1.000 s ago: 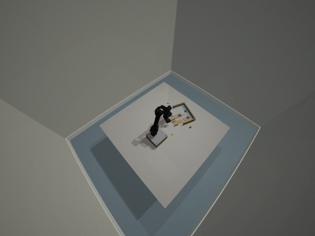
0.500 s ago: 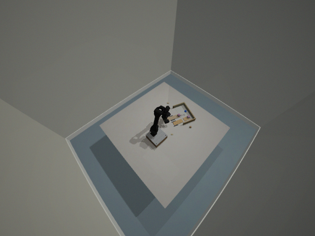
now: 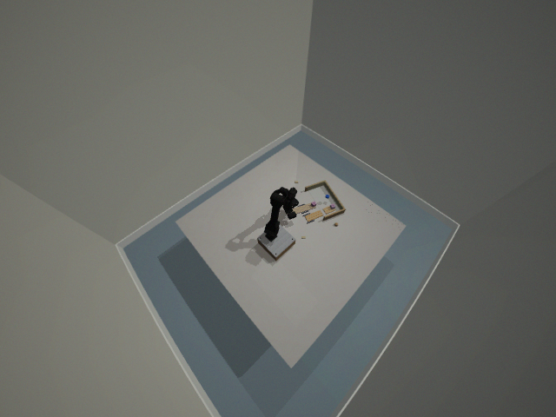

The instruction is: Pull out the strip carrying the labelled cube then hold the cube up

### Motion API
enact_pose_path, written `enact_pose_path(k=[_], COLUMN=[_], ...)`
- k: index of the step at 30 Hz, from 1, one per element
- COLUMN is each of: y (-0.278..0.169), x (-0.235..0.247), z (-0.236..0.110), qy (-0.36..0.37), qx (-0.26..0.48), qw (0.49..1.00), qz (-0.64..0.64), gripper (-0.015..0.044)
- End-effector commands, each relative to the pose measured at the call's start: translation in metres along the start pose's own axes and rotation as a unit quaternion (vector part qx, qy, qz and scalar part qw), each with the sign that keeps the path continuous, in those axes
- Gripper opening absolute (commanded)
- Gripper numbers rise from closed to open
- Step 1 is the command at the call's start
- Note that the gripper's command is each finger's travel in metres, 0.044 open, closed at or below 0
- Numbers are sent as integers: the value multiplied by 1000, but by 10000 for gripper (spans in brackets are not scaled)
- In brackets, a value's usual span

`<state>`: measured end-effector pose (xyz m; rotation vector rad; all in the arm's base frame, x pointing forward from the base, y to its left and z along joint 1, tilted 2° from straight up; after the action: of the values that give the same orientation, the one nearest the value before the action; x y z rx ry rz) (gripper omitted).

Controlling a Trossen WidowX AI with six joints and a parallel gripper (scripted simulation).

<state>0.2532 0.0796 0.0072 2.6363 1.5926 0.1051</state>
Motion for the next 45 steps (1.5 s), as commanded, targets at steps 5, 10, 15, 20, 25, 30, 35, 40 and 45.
enact_pose_path(k=[5,10,15,20,25,30,35,40,45], y=[-20,-26,-33,-39,-46,-52,-59,-44,-44], x=[-8,-8,-9,-10,-10,-11,-12,1,1], z=[6,6,6,6,5,5,5,-33,-43], qy=[-13,-13,-13,-13,-13,-13,-13,-9,-12], qx=[15,16,16,16,17,17,17,13,16], qw=[1000,1000,1000,1000,1000,1000,1000,1000,1000], qz=[-1,-1,-1,-1,-1,-1,-1,0,0], gripper=[0,0,0,0,0,0,0,0,0])
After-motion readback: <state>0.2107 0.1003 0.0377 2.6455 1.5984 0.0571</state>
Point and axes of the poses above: the point midway between the two fingers, 35 mm back from their tips, its own z axis out along the fingers, its own x axis across the jaws, y = z × x, the point moved 4 cm from there along -z, back along the fingers, and after that the axes turned 7 degrees about z, right-handed, at the moved point
